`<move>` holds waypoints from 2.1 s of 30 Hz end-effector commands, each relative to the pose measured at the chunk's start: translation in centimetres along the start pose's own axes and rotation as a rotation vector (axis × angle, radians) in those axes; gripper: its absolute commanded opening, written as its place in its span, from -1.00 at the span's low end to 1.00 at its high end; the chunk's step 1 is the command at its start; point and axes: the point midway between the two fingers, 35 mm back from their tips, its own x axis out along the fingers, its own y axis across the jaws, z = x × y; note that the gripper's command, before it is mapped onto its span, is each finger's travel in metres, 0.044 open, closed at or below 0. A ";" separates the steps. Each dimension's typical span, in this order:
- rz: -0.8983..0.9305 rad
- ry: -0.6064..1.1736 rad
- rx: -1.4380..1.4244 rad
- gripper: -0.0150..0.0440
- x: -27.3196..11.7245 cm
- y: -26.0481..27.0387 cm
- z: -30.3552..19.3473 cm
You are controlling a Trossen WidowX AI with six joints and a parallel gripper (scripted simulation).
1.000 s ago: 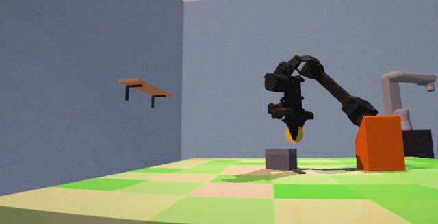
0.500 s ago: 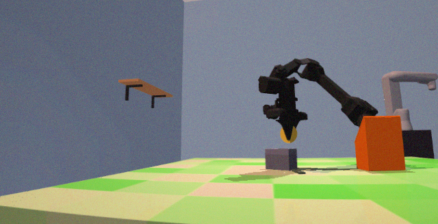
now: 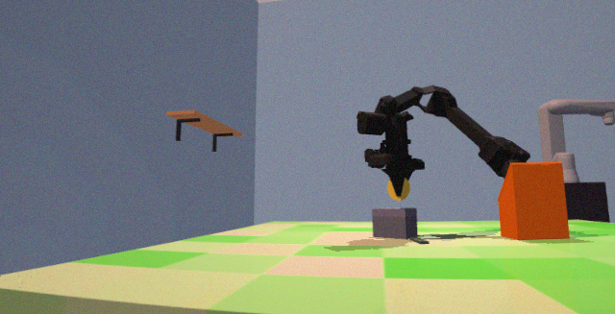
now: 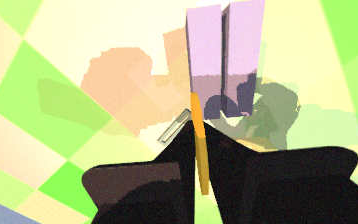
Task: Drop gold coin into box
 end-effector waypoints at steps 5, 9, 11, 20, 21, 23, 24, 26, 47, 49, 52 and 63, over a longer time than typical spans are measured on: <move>-0.005 -0.006 -0.003 -0.49 0.0 -1.3 1.6; -0.007 -0.007 -0.003 -0.49 0.0 -2.0 2.3; -0.009 -0.008 -0.003 -0.49 0.0 -2.4 2.7; -0.010 -0.008 0.001 -0.49 0.1 -3.1 3.4; -0.009 -0.007 0.003 -0.49 0.1 -3.1 3.4; -0.008 -0.006 0.004 -0.49 0.1 -3.0 3.3; -0.008 -0.006 0.004 -0.49 0.1 -3.0 3.3; -0.008 -0.006 0.004 -0.49 0.1 -3.0 3.3; -0.007 -0.006 0.002 -0.49 0.1 -3.2 3.5; -0.007 -0.006 0.001 -0.49 0.3 -3.2 3.5; -0.007 -0.006 -0.004 -0.49 0.5 -3.3 3.5; -0.008 -0.006 -0.010 -0.49 1.0 -3.4 3.4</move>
